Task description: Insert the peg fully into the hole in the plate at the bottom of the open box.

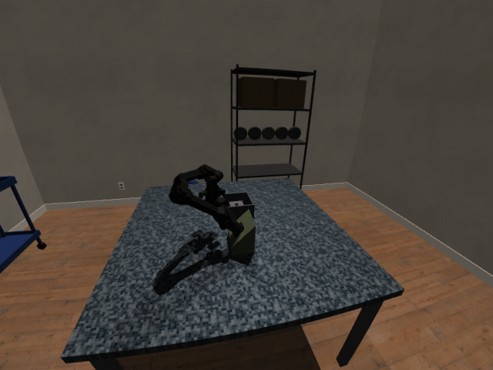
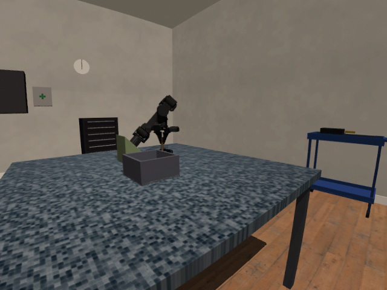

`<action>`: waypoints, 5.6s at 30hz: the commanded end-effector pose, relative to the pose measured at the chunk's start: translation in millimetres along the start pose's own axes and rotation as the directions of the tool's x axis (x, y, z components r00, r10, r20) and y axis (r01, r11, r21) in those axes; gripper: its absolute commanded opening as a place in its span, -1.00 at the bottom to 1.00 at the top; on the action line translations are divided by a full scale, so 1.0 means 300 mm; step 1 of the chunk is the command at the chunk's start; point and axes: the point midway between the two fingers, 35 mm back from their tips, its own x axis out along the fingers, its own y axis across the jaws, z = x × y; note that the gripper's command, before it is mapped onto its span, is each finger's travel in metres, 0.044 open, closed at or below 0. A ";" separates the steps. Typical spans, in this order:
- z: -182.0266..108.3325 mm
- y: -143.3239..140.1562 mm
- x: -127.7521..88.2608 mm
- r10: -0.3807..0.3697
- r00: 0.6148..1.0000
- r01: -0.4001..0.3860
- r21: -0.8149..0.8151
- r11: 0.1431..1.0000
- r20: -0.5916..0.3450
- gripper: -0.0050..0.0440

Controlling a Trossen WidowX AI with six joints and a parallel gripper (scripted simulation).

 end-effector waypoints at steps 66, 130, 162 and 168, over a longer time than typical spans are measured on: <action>0.538 0.078 -0.146 0.011 1.000 -0.011 -0.004 1.000 -0.010 -0.80; 0.738 0.094 0.033 0.011 1.000 -0.011 -0.004 1.000 -0.010 -0.80; 0.737 0.096 0.092 0.011 1.000 -0.011 -0.004 1.000 -0.010 -0.80; 0.739 0.097 0.116 0.011 1.000 -0.011 -0.004 1.000 -0.010 -0.80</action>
